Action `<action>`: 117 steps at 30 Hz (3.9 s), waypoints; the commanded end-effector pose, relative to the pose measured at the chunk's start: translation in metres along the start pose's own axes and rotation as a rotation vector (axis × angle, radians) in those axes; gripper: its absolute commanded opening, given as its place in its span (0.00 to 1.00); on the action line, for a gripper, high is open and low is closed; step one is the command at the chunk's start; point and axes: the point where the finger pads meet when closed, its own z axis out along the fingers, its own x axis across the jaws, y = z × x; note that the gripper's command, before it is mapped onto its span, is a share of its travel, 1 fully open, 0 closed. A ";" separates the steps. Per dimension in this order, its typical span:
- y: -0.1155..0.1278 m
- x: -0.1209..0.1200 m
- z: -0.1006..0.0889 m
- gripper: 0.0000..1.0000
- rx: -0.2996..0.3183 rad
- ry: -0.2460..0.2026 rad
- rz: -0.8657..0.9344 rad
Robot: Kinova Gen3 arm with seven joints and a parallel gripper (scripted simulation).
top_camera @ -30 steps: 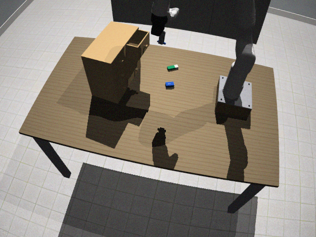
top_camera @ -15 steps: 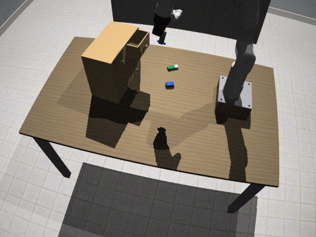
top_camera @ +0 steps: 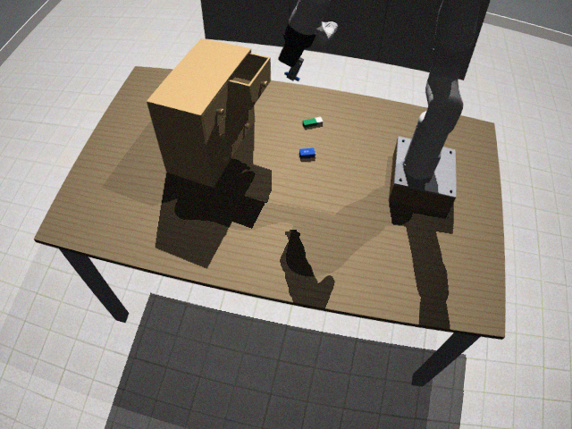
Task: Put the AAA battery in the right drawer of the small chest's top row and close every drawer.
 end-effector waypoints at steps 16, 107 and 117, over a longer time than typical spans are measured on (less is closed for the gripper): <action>-0.002 0.001 -0.003 0.24 -0.185 0.000 -0.003; -0.006 0.002 -0.004 0.24 -0.553 0.002 -0.005; -0.006 0.002 -0.004 0.24 -0.560 0.002 -0.005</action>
